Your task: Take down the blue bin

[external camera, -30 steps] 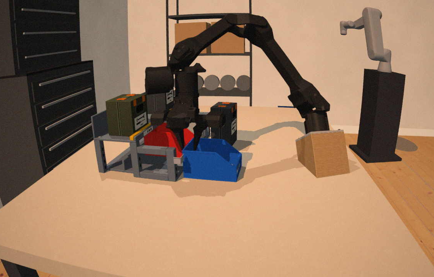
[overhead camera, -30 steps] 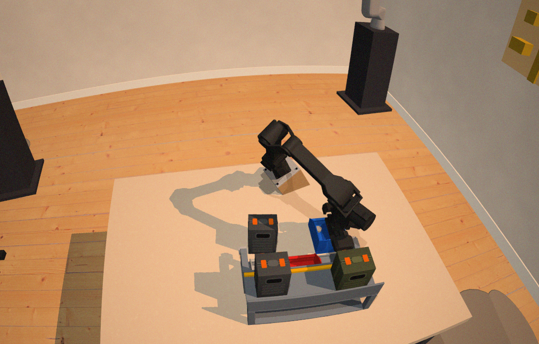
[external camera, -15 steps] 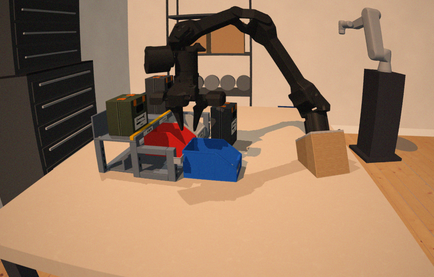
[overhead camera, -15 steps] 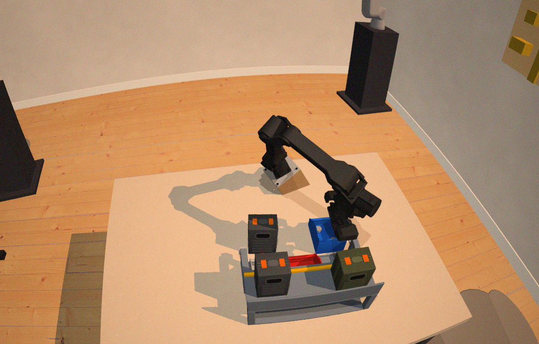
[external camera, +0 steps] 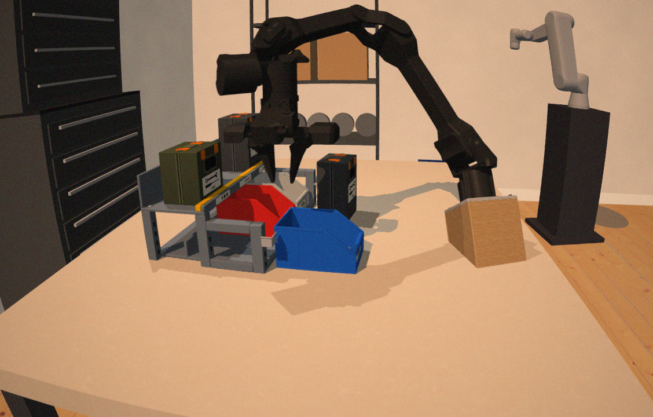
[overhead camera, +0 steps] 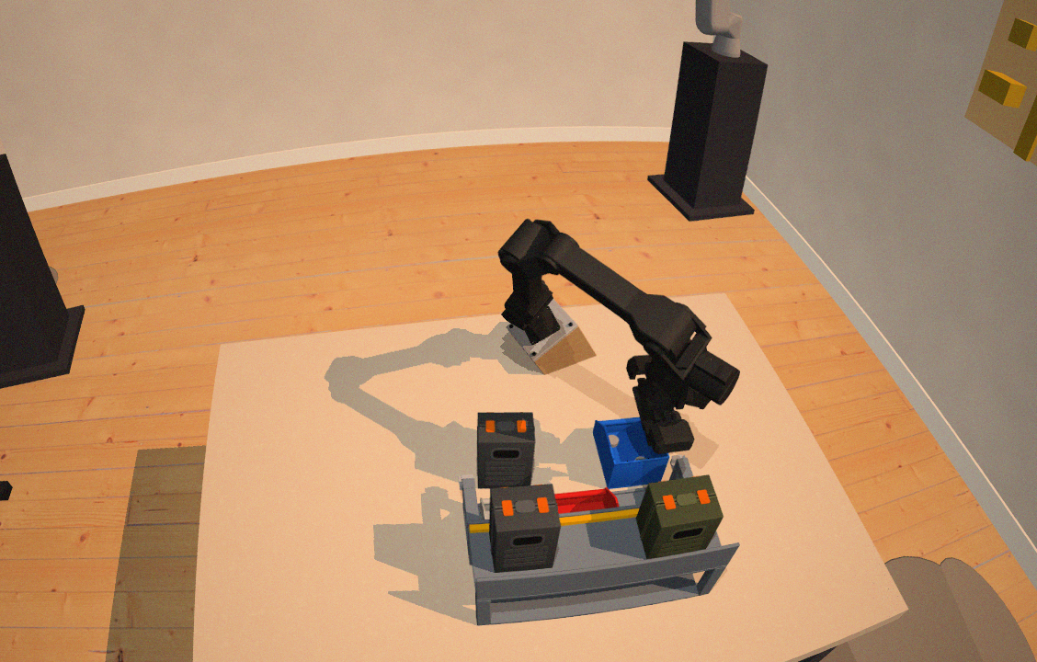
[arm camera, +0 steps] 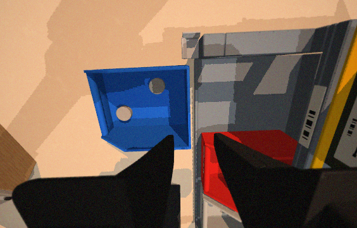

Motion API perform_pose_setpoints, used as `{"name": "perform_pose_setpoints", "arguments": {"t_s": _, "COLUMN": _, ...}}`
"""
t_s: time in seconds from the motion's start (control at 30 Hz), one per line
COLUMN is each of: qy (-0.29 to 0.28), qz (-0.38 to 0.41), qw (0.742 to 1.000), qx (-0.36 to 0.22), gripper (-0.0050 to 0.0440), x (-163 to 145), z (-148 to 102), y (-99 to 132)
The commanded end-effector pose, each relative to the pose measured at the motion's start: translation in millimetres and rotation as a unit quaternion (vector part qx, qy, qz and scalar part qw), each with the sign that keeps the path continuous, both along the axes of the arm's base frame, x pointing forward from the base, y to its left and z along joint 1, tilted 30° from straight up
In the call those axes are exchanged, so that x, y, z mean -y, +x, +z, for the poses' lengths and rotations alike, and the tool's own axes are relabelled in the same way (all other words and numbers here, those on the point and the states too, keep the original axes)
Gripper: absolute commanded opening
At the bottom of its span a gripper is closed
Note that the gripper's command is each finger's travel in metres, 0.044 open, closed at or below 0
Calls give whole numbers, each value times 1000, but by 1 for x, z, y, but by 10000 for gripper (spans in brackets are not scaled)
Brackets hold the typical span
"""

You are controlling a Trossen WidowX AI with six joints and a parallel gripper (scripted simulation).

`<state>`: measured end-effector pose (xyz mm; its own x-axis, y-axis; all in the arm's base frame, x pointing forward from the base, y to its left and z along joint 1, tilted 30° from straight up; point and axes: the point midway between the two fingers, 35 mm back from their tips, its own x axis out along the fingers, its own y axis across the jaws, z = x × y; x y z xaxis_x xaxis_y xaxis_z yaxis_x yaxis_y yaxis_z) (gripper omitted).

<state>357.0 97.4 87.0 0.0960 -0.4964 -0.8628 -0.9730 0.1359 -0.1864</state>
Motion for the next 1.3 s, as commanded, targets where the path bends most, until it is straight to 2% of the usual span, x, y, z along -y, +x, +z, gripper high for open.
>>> {"name": "perform_pose_setpoints", "arguments": {"t_s": 0.0, "qy": 8, "qz": -1, "qw": 1000, "qx": 10, "gripper": 150, "x": -3, "z": 8, "y": 2}}
{"name": "perform_pose_setpoints", "arguments": {"t_s": 0.27, "qy": 9, "qz": -1, "qw": 1000, "qx": 10, "gripper": 150, "x": 1, "z": 0, "y": 3}}
{"name": "perform_pose_setpoints", "arguments": {"t_s": 1.27, "qy": 7, "qz": -2, "qw": 1000, "qx": 12, "gripper": 150, "x": 4, "z": -5, "y": 4}}
